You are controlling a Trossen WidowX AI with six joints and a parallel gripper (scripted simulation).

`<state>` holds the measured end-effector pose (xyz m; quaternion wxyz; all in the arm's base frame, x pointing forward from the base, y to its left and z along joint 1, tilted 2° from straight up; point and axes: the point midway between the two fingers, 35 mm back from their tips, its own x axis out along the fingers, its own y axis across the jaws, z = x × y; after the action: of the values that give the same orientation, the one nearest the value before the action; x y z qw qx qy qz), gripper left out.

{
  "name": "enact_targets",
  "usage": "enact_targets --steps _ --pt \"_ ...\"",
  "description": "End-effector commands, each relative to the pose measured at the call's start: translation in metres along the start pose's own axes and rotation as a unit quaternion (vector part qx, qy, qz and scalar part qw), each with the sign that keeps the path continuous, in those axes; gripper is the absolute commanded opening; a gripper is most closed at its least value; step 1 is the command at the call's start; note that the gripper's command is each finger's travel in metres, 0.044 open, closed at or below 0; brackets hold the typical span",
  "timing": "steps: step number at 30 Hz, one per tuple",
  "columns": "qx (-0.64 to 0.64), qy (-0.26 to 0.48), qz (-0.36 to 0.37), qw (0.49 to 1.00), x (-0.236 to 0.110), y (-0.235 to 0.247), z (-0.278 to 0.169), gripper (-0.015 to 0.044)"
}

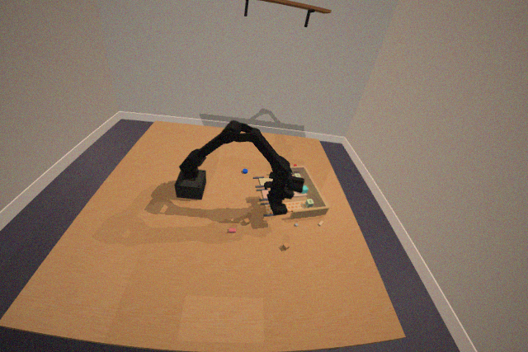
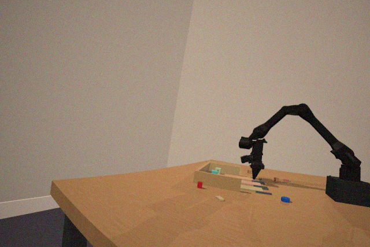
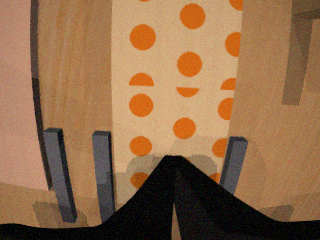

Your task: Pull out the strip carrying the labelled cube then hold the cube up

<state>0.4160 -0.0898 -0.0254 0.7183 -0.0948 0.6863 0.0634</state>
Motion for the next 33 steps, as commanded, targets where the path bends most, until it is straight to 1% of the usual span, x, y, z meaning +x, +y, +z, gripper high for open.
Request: enact_targets --steps 1,10,33 --pt "-0.003 0.001 0.003 1.0 0.004 0.001 0.0 0.0" --pt "-0.003 0.001 0.003 1.0 0.005 0.001 -0.002 0.0" --pt "-0.003 0.002 0.003 1.0 0.007 0.0 -0.037 0.0"
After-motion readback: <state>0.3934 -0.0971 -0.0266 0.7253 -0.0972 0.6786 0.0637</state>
